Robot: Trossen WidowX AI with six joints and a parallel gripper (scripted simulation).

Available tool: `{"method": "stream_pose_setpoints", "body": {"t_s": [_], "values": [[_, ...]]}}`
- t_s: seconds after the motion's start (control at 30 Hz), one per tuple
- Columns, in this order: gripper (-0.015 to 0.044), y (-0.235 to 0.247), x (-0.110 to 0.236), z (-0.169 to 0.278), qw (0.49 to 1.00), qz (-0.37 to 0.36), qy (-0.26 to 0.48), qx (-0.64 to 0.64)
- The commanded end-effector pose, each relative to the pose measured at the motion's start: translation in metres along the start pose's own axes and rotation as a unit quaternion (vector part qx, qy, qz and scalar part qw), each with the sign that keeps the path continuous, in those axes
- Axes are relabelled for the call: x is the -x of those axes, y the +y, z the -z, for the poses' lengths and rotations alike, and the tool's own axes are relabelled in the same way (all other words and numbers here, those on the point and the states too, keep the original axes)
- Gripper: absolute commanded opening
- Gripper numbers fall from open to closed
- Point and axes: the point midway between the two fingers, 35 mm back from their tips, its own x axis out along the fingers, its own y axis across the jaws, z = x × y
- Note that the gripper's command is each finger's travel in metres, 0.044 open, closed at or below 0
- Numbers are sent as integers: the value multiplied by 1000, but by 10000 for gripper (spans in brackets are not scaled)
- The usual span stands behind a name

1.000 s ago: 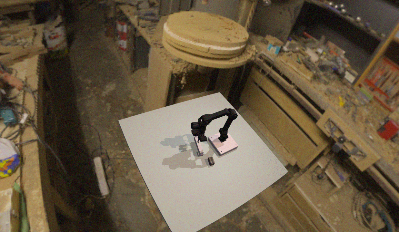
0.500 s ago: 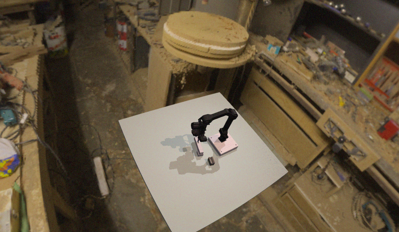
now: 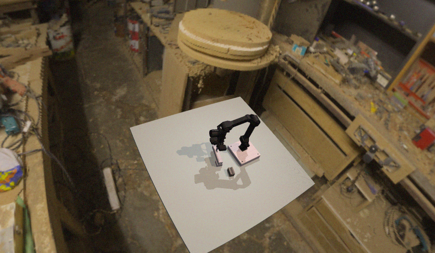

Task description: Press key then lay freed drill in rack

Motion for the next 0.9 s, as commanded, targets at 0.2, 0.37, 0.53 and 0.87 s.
{"method": "stream_pose_setpoints", "body": {"t_s": [0.2, 0.37, 0.53, 0.87], "values": [[0, 3, -20, 7, 1000, -4, 19, 1], [131, 2, 6, 1, 1000, -4, 19, 1], [263, 0, 54, -3, 1000, -4, 19, 1], [440, 36, 24, -15, 986, -1, 11, 164]]}}
